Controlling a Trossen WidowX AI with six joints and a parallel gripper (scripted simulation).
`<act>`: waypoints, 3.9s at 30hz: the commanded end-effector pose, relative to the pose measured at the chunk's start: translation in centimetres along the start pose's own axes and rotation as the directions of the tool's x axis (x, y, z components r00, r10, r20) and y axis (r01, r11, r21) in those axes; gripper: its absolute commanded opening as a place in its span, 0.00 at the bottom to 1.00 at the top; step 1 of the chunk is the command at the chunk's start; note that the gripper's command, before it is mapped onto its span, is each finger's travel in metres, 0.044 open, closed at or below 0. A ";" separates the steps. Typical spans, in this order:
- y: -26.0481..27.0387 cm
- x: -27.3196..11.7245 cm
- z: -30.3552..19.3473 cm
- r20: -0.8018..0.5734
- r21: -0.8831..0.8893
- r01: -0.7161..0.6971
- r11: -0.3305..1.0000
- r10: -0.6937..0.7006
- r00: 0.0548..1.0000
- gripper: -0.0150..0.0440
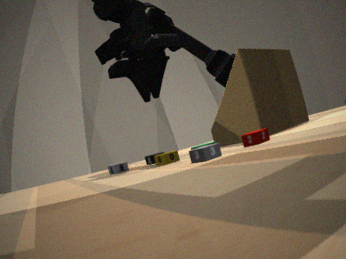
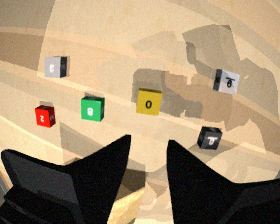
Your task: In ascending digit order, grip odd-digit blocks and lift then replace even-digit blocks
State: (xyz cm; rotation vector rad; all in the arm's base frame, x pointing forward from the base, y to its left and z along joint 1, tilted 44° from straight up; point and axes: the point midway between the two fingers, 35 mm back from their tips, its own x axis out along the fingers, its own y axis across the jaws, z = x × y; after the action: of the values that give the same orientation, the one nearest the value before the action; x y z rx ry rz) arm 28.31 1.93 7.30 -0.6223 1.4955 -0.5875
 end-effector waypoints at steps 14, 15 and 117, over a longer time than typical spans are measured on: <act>16.0 -0.9 -4.7 0.006 0.008 -0.025 1.000 0.025 1.000 0.46; 16.9 -0.8 -5.3 0.006 0.009 -0.022 1.000 0.022 1.000 0.46; 17.4 10.1 -5.4 0.007 0.011 -0.017 1.000 0.016 1.000 0.46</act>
State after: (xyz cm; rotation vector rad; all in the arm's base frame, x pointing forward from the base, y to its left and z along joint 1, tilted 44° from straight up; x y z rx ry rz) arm 22.41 7.44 -11.69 -0.6070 1.4870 -0.5818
